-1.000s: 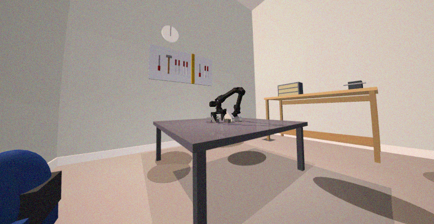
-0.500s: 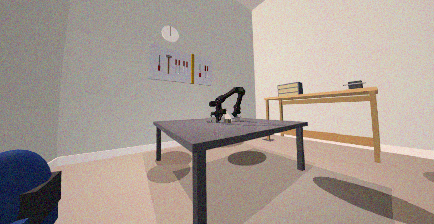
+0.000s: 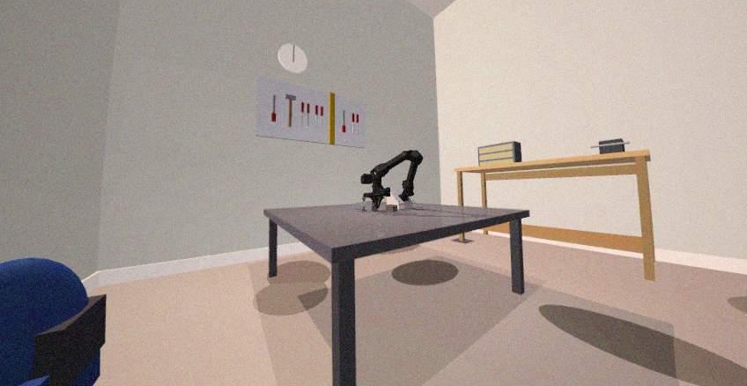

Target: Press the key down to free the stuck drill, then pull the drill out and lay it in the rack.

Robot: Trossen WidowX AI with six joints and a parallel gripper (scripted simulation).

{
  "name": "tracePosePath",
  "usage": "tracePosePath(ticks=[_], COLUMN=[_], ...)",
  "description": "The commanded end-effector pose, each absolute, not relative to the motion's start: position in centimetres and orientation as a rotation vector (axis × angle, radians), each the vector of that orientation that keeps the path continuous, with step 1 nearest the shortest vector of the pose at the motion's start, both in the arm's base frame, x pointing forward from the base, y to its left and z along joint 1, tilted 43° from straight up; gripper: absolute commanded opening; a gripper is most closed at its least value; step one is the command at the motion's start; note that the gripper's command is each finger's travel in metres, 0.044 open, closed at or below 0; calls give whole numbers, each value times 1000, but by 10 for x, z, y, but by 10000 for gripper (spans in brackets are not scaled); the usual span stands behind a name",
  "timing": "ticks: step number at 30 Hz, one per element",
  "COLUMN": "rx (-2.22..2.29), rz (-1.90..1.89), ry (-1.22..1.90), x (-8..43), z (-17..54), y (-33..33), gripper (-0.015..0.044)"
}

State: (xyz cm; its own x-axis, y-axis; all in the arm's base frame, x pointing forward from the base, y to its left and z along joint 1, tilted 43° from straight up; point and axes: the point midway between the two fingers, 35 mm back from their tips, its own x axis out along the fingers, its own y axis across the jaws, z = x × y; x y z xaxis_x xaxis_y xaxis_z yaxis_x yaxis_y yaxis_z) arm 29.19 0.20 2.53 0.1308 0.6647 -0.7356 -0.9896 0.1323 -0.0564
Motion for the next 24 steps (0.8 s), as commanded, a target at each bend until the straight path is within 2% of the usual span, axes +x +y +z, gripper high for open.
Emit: tracePosePath(ticks=[1,24], rx=[-627,-626], rz=[1325,1325], ry=[636,635], x=[292,294], z=[29,54], y=[6,29], gripper=[0,0])
